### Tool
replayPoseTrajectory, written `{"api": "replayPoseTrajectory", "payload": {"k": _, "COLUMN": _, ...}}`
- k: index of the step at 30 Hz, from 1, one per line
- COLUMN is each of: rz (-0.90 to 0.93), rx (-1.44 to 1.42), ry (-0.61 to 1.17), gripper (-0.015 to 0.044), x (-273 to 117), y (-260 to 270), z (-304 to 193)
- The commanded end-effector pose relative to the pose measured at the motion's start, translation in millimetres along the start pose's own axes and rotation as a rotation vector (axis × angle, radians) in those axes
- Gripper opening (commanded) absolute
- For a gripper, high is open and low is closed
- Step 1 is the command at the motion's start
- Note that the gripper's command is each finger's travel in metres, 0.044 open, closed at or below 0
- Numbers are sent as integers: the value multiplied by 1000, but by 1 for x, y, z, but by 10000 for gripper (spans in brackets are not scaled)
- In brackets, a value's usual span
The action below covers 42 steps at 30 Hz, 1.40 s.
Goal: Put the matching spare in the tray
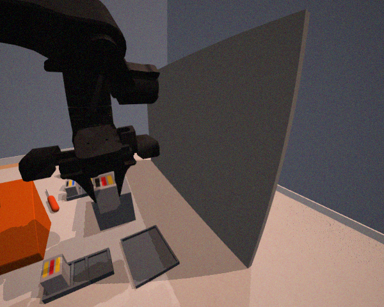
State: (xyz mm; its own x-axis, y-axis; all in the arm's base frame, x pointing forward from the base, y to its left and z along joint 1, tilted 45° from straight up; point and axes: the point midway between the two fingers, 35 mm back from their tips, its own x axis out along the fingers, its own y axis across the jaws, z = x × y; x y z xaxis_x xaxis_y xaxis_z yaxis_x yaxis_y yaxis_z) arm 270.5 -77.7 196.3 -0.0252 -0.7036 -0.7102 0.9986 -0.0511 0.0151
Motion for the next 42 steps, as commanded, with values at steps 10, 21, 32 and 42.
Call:
{"api": "replayPoseTrajectory", "payload": {"k": 10, "rz": 10, "rx": 2, "ry": -2, "gripper": 0, "x": 2, "y": 52, "z": 10}}
{"api": "replayPoseTrajectory", "payload": {"k": 21, "rz": 10, "rx": 2, "ry": -1, "gripper": 0, "x": 6, "y": 53, "z": 8}}
{"api": "replayPoseTrajectory", "payload": {"k": 32, "rz": 9, "rx": 2, "ry": 1, "gripper": 0, "x": 16, "y": 55, "z": 7}}
{"api": "replayPoseTrajectory", "payload": {"k": 42, "rz": 9, "rx": 2, "ry": 3, "gripper": 0, "x": 25, "y": 57, "z": 7}}
